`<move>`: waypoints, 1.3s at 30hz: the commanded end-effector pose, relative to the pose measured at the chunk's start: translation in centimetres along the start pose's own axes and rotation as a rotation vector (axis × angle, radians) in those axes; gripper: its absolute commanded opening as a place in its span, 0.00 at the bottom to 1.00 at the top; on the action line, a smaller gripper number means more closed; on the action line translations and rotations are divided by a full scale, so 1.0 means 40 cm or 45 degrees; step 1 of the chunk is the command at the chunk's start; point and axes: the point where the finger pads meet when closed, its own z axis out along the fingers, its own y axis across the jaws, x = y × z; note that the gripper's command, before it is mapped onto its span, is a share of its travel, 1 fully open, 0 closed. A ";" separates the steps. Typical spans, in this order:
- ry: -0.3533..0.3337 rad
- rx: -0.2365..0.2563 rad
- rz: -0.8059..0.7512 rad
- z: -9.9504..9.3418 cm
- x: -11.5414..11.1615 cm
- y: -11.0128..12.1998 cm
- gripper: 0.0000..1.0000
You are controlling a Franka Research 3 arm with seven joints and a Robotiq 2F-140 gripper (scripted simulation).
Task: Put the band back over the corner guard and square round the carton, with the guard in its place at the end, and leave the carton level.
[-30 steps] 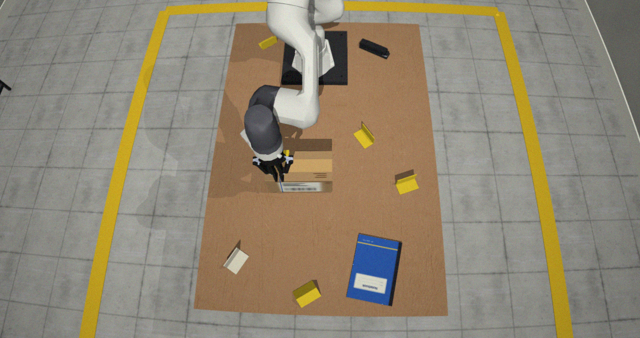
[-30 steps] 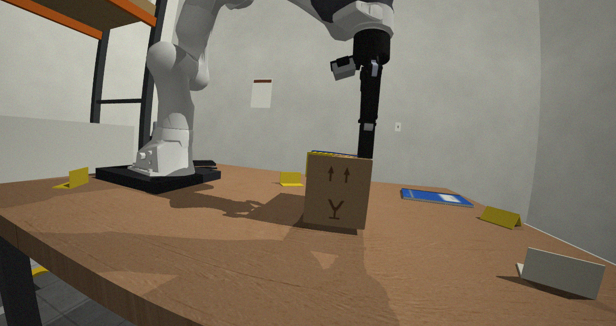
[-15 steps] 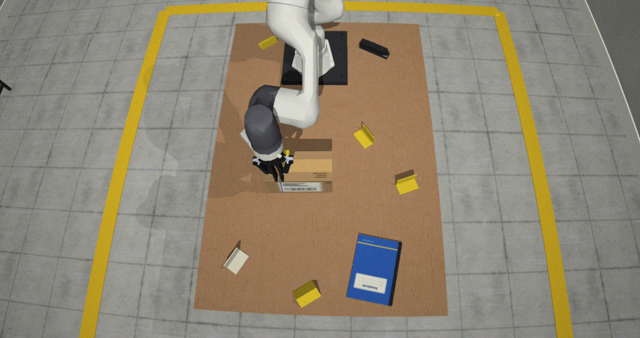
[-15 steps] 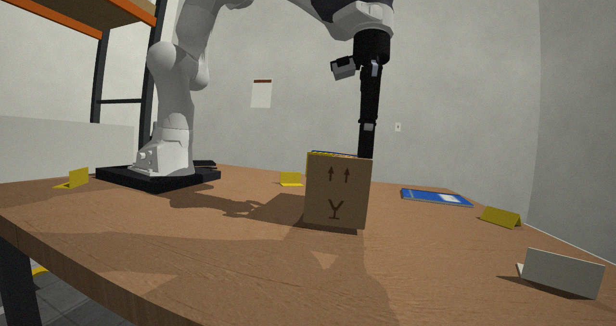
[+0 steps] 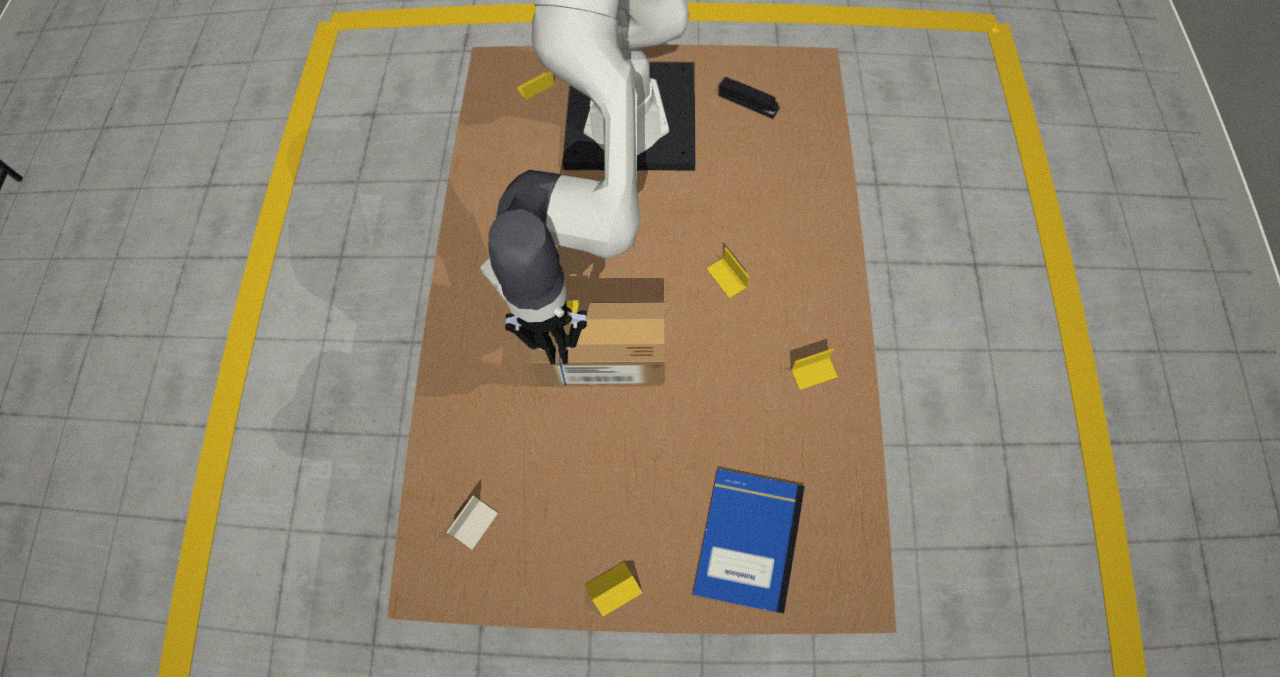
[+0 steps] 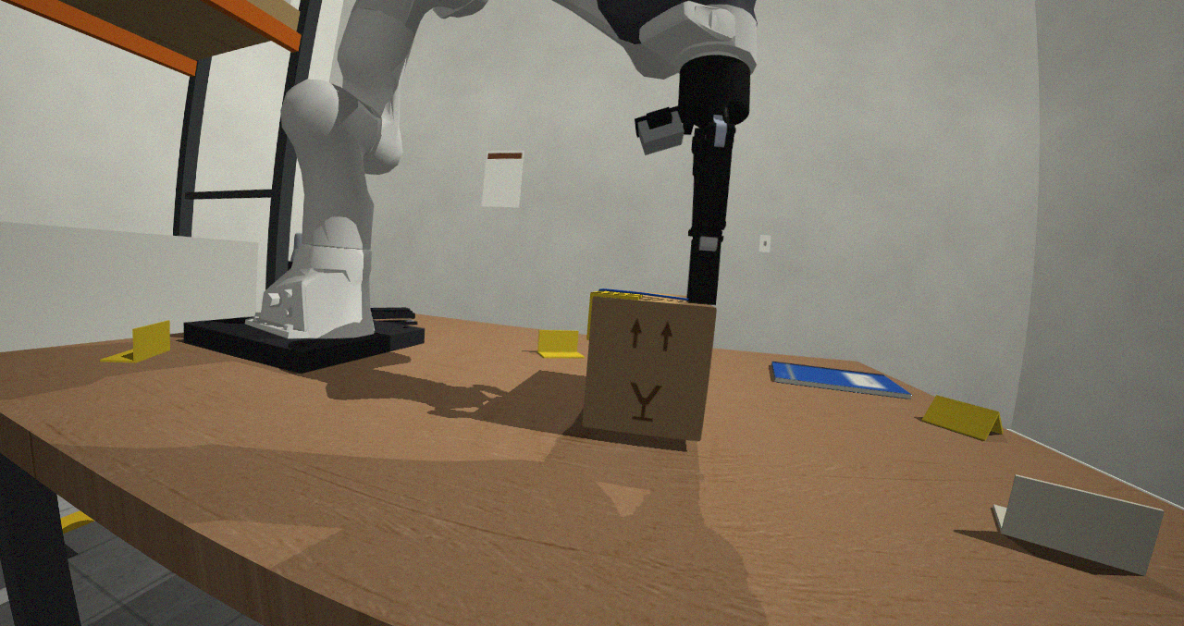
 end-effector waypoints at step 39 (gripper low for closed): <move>0.002 0.000 -0.003 -0.138 0.001 0.003 0.18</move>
